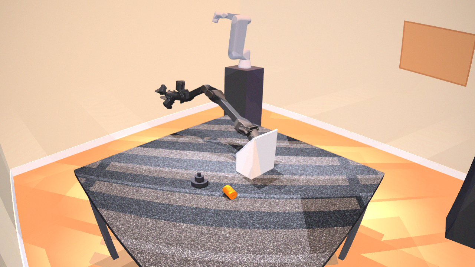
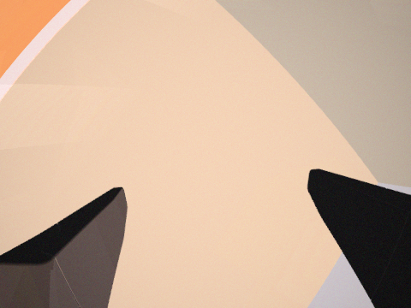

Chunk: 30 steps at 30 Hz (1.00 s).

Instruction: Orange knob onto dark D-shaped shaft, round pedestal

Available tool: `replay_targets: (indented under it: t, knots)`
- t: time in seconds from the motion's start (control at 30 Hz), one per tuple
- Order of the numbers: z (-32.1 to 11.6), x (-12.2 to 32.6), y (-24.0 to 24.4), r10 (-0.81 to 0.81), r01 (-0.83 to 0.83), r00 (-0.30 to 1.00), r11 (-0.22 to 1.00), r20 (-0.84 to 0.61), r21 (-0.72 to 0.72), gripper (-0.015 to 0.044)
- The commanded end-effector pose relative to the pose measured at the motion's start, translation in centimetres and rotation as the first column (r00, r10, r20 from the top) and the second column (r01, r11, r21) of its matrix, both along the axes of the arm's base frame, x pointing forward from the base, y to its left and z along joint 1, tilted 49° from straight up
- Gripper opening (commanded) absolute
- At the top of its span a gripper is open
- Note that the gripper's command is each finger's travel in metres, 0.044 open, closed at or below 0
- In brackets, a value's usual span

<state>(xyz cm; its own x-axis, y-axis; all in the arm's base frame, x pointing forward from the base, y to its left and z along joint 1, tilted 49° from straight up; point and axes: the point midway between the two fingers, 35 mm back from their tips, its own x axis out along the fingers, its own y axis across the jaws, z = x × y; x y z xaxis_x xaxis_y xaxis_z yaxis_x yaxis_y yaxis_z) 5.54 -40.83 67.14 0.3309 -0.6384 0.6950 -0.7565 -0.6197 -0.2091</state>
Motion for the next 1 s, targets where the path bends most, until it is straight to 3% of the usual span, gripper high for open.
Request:
replay_targets:
  t: [0.0, 0.13, 0.47, 0.7, 0.97]
  knots:
    - [-0.2, 0.3, -0.3, 0.011, -0.011, 1.0, 1.0, 0.008, 0.014, 0.0426]
    - [-4.9, 6.2, -4.1, 0.179, -0.217, 0.97, 0.944, 0.165, 0.25, 0.044]
    - [-15.1, 19.1, -6.7, 0.285, -0.498, 0.861, 0.64, 0.421, 0.585, 0.044]
    - [-23.3, 28.3, -4.8, 0.239, -0.581, 0.814, 0.347, 0.529, 0.737, 0.044]
    - [-32.5, 37.2, 0.7, 0.134, -0.558, 0.824, 0.028, 0.551, 0.829, 0.044]
